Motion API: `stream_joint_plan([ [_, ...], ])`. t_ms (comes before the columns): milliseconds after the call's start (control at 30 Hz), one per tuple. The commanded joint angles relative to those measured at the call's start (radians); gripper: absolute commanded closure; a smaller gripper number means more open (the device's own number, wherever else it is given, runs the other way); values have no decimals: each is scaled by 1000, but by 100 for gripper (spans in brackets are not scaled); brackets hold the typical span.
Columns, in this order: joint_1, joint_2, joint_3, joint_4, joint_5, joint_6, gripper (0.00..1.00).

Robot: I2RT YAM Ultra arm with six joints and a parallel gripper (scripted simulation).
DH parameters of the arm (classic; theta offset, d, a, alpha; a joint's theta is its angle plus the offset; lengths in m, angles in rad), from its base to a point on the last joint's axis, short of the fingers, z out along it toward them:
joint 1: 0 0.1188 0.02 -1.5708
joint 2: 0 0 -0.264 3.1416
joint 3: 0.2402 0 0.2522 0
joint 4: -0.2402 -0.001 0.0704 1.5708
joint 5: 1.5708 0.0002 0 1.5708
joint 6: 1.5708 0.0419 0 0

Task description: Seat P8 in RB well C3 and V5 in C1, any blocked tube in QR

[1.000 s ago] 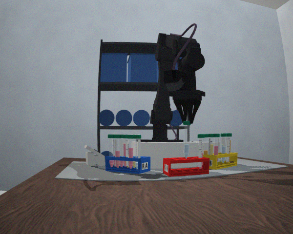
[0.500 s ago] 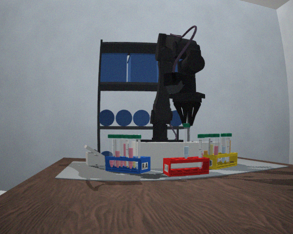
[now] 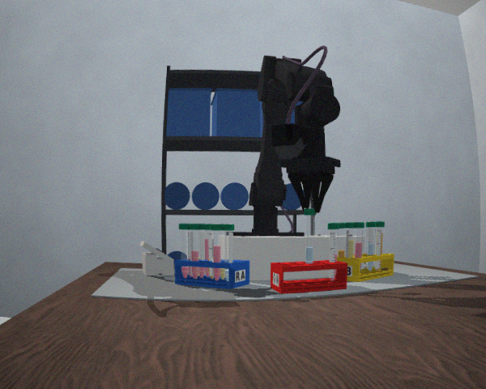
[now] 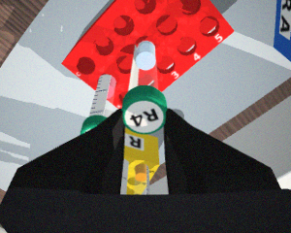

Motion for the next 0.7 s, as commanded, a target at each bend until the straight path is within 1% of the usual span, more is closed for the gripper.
stream_joint_plan([
  [0,7,-29,-23,18,4,6,100],
  [100,8,-29,-29,25,4,7,100],
  [133,8,-29,-19,19,4,7,100],
  [200,8,-29,-35,28,4,7,100],
  [367,9,-28,-34,27,5,6,100],
  [667,8,-21,-55,46,5,7,100],
])
